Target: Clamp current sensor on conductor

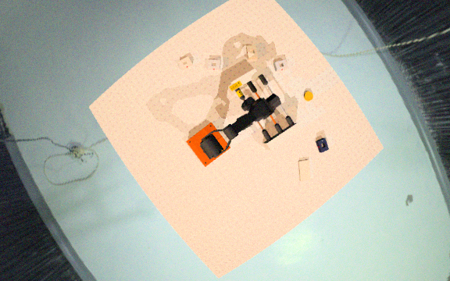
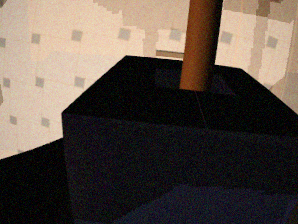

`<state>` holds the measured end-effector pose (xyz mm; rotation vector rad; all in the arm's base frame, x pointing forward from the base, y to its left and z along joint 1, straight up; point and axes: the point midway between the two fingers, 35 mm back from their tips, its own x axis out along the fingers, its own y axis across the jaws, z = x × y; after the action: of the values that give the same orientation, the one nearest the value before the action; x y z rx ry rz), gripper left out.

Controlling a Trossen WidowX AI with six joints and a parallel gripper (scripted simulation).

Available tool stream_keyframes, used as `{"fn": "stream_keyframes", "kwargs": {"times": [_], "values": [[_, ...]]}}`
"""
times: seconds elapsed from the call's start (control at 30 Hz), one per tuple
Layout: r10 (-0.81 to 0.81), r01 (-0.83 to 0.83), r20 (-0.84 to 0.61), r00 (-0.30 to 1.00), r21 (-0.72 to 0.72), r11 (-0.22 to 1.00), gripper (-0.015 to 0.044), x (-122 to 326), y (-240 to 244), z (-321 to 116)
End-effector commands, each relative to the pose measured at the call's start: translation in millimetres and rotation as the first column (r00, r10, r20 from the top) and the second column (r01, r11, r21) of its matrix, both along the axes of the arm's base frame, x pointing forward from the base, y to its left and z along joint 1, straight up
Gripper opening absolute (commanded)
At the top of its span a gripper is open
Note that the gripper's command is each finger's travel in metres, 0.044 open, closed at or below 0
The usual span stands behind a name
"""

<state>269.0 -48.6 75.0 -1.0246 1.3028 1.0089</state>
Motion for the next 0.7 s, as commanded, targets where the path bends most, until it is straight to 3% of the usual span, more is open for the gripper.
{"fn": "stream_keyframes", "kwargs": {"times": [0.0,0.2,0.53,0.67], "values": [[0.0,0.0,0.003,1.0,-0.001,1.0,0.0,1.6,-0.4,0.7],[0.0,0.0,0.002,1.0,0.0,1.0,0.0,1.4,-0.3,-4.5],[0.0,0.0,0.003,1.0,-0.001,1.0,0.0263,1.2,-0.2,-0.5],[0.0,0.0,0.003,1.0,-0.001,1.0,0.0268,1.2,-0.2,-0.5]]}}
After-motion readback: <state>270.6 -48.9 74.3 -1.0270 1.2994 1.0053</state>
